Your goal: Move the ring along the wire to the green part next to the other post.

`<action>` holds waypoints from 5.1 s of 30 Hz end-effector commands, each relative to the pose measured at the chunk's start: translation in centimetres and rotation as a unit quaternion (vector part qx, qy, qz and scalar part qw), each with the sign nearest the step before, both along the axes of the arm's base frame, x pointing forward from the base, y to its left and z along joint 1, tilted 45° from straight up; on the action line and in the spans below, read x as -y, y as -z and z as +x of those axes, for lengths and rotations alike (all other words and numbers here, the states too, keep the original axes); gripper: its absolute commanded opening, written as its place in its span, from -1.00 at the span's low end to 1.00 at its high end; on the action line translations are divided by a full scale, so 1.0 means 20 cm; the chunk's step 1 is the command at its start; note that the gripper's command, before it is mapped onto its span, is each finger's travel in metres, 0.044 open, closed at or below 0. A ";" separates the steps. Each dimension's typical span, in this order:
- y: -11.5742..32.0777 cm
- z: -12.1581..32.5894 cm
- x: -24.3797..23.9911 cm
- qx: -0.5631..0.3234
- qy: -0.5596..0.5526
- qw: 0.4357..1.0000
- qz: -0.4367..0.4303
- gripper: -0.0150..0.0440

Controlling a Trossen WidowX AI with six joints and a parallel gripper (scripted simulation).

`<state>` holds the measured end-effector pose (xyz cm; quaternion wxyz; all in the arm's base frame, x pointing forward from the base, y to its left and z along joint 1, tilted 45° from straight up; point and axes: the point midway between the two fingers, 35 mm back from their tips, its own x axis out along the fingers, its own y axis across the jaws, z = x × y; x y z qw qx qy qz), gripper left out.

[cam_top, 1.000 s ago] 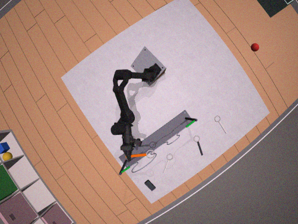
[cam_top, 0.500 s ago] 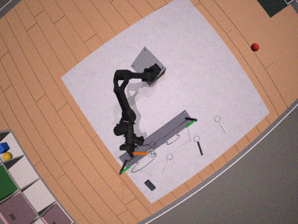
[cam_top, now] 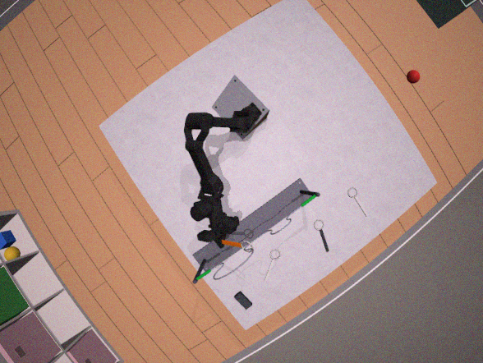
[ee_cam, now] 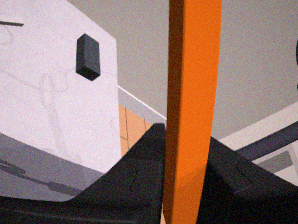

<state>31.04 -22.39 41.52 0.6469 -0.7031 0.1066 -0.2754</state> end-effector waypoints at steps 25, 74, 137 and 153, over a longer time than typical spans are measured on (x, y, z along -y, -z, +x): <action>0.45 0.04 -0.12 0.011 -0.031 0.949 0.313 -1.00; 0.78 0.09 -0.43 0.016 -0.050 0.870 0.491 -1.00; 0.73 0.12 -1.34 0.032 -0.095 0.374 0.922 -1.00; 0.64 0.11 -1.43 0.033 -0.098 0.296 0.950 -1.00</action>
